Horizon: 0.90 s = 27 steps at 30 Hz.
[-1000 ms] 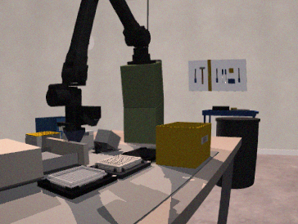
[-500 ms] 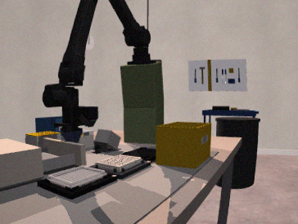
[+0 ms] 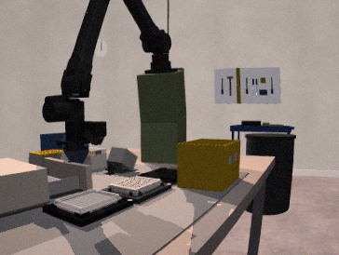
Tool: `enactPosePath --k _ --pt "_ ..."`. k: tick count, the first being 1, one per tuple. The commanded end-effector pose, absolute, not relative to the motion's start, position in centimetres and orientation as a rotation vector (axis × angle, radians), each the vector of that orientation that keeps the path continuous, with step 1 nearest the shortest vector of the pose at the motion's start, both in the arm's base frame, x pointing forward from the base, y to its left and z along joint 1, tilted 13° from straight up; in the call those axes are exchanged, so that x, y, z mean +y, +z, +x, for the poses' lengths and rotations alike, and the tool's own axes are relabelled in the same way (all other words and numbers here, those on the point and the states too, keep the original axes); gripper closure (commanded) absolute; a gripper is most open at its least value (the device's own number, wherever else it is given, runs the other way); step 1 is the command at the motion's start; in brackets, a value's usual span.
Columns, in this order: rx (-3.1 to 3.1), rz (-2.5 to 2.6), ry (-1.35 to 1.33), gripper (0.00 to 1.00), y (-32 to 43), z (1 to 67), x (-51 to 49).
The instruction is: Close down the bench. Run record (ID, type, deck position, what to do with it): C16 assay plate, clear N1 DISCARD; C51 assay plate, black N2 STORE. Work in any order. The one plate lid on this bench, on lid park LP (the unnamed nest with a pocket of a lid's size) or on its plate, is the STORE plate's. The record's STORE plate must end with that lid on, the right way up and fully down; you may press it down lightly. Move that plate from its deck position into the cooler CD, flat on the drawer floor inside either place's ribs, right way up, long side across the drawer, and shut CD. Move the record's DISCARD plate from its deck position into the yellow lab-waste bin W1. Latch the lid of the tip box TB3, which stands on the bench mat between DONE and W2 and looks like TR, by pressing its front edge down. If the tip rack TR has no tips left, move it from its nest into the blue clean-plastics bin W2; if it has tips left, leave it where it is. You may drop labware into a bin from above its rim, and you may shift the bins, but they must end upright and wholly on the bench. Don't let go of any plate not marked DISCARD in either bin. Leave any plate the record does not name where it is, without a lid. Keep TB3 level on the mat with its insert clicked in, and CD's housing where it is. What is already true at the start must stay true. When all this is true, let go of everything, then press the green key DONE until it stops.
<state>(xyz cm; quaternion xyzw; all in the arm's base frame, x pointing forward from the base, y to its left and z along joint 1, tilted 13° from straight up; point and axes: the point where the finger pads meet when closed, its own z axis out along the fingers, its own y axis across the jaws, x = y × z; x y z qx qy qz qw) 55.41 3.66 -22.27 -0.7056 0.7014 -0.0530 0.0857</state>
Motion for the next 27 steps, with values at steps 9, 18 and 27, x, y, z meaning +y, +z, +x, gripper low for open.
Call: enactPosePath --k 9,18,27 --pt "2.055 -2.055 -0.225 1.0 -20.22 59.1 3.02" --pt "2.055 -2.055 -0.225 1.0 -20.22 59.1 3.02" --pt "2.055 -2.055 -0.225 1.0 -20.22 59.1 3.02"
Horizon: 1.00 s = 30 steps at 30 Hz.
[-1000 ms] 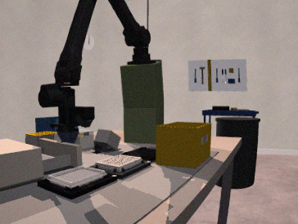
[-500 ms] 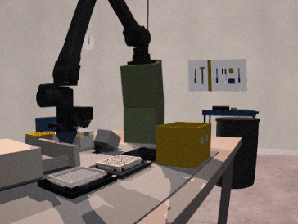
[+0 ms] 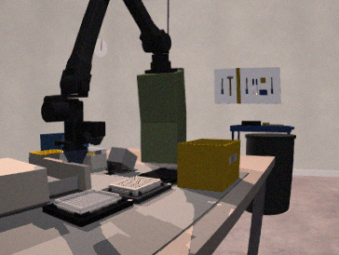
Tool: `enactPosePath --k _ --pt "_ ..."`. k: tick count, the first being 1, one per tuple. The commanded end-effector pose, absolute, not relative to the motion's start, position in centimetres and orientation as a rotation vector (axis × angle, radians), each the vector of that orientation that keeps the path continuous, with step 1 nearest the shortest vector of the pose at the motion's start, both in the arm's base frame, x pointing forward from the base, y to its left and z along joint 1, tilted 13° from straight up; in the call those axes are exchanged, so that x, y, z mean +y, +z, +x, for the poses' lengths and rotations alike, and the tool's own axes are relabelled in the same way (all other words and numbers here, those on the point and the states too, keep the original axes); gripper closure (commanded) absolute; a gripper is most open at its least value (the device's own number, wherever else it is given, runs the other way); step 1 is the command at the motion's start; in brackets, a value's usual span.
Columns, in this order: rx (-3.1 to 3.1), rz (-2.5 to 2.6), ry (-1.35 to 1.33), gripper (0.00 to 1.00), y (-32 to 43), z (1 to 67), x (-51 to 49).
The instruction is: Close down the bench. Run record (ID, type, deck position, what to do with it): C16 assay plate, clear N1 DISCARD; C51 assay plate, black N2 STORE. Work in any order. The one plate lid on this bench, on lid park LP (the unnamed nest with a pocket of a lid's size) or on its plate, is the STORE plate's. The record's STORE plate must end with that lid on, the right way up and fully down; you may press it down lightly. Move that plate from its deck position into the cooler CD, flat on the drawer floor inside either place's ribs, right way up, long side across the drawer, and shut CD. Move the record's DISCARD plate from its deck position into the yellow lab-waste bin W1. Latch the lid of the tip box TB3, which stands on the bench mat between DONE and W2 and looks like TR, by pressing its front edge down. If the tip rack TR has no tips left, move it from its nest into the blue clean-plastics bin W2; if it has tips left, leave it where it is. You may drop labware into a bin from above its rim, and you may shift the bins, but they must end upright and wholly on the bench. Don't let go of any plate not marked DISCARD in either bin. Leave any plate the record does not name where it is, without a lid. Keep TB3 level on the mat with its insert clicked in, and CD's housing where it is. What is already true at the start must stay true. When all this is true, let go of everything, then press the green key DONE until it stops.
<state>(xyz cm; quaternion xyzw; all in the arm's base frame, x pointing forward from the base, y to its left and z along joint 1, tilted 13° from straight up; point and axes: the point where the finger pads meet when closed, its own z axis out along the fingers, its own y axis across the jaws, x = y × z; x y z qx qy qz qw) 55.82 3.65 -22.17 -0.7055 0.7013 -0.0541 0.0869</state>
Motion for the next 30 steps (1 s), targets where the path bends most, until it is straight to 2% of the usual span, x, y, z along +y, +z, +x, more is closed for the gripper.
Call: enactPosePath --k 1,30 --pt "2.055 -2.055 -0.225 1.0 -20.2 59.1 3.0" --pt "2.066 -2.068 -0.205 1.0 -20.2 60.5 3.0"
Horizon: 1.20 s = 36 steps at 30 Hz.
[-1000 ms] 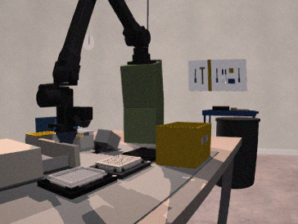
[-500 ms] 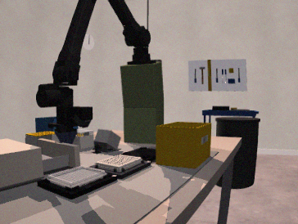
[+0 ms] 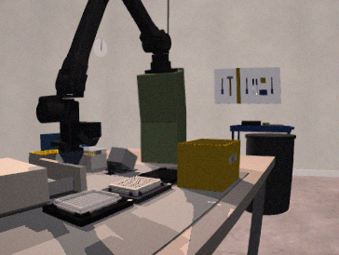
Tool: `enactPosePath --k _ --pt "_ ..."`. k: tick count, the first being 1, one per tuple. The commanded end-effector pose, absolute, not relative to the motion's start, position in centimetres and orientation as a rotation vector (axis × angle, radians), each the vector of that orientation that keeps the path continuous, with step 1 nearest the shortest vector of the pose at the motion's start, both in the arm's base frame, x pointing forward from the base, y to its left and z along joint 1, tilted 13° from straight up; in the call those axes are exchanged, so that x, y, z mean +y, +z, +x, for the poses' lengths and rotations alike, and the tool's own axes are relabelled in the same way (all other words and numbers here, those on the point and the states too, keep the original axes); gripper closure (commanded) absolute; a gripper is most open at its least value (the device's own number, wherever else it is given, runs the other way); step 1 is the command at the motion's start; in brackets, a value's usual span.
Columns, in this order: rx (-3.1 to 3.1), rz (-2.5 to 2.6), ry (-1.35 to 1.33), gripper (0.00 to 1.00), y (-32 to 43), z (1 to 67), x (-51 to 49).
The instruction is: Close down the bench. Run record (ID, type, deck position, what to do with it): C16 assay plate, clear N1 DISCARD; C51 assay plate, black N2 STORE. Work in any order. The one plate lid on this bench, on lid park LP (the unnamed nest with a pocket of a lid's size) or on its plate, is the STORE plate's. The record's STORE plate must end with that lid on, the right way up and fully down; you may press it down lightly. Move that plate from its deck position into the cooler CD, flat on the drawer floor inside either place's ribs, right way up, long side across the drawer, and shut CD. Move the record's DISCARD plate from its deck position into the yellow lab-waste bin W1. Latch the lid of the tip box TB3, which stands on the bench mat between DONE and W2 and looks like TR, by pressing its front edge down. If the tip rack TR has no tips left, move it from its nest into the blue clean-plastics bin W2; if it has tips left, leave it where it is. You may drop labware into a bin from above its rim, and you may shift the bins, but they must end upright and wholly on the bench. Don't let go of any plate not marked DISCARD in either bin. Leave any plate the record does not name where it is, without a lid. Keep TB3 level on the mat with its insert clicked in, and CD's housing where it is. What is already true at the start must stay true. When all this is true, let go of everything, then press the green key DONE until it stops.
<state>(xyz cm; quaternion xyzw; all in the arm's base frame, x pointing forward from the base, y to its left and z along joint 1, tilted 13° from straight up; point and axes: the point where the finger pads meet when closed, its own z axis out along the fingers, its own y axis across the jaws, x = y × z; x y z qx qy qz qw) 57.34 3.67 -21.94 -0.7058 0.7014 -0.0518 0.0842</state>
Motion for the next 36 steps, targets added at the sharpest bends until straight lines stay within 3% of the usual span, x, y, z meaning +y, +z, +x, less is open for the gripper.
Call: enactPosePath --k 1,36 --pt "2.067 -2.069 -0.202 1.0 -20.2 60.6 3.0" --pt "2.054 -2.054 -0.226 1.0 -19.1 63.1 3.0"
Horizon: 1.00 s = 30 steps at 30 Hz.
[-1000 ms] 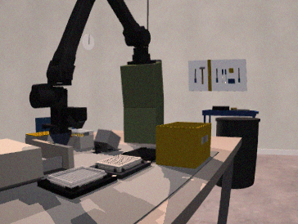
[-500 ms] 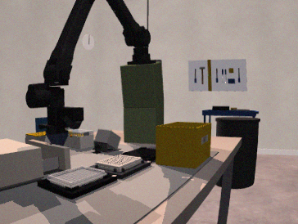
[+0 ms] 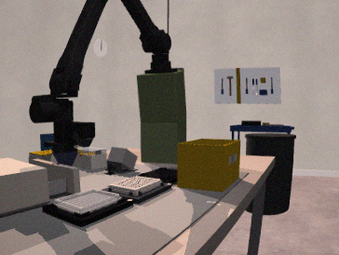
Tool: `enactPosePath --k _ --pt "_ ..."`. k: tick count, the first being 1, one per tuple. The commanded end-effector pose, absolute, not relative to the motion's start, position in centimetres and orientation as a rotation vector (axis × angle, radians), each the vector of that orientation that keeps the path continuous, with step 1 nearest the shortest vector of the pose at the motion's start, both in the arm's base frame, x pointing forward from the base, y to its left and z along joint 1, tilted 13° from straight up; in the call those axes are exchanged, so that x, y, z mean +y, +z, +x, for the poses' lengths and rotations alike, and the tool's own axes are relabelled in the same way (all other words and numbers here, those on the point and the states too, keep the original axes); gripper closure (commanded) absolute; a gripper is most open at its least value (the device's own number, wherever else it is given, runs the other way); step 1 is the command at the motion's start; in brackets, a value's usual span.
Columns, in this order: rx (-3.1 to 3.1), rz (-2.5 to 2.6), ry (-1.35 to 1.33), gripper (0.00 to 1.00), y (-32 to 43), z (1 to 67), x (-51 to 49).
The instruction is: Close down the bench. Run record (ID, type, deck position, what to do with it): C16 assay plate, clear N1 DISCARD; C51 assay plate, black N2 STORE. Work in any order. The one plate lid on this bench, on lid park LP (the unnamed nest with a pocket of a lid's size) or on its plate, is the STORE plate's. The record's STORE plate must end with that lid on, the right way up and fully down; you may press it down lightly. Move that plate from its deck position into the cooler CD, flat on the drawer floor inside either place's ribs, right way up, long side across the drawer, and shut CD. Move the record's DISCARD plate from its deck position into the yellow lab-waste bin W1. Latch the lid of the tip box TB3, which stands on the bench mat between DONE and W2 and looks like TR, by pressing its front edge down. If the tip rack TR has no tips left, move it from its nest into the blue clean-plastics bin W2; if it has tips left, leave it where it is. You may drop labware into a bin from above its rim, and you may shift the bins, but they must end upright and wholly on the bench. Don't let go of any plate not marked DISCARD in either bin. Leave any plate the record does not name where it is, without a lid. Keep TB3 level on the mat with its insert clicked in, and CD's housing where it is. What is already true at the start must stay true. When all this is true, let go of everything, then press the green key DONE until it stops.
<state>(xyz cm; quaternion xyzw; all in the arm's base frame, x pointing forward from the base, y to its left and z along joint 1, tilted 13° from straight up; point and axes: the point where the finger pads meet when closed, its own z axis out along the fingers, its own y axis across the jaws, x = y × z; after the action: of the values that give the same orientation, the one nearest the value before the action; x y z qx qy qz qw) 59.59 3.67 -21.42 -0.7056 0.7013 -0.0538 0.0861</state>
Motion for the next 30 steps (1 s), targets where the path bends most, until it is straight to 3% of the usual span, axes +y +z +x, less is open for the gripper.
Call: enactPosePath --k 1,30 --pt "2.054 -2.054 -0.226 1.0 -19.1 63.1 3.0" --pt "2.068 -2.068 -0.202 1.0 -19.7 63.4 2.9"
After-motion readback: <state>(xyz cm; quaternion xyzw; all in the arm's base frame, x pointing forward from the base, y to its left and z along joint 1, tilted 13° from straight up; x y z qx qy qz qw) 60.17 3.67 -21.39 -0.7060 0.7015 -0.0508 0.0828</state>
